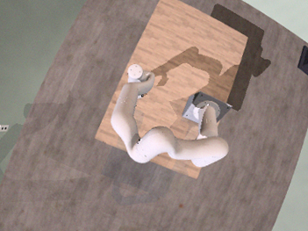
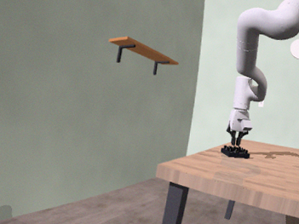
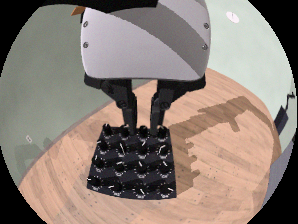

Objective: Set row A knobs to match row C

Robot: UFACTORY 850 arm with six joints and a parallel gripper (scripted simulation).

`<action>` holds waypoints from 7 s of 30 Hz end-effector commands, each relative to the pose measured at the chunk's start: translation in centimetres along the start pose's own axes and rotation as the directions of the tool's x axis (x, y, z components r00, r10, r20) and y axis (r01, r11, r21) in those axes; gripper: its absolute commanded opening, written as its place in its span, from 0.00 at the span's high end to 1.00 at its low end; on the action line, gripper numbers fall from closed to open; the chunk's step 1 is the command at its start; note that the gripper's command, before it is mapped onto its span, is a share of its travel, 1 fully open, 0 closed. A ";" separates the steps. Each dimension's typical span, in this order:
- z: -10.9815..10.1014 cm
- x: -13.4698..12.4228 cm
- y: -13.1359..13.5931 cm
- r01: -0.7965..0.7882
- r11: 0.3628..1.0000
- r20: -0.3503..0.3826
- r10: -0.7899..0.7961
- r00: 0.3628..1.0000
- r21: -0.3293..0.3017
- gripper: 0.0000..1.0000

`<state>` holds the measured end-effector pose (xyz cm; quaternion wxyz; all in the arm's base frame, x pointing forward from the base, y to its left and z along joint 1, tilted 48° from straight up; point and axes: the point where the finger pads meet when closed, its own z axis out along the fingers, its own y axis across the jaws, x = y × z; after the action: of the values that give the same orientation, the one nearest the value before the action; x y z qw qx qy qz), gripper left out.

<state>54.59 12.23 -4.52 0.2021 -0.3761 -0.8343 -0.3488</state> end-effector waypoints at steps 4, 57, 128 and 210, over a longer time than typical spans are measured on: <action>0.1 0.0 0.1 0.001 1.000 0.001 -0.001 1.000 -0.001 0.81; 1.1 0.0 0.1 0.000 1.000 0.001 0.000 1.000 -0.001 0.81; 1.1 0.0 0.1 0.206 0.979 0.001 -0.206 0.979 -0.001 0.92; 1.1 0.0 0.1 1.000 0.004 0.001 -1.000 0.004 0.001 0.92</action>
<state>54.49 13.11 -5.33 -0.1010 0.3188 -0.8579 -0.3902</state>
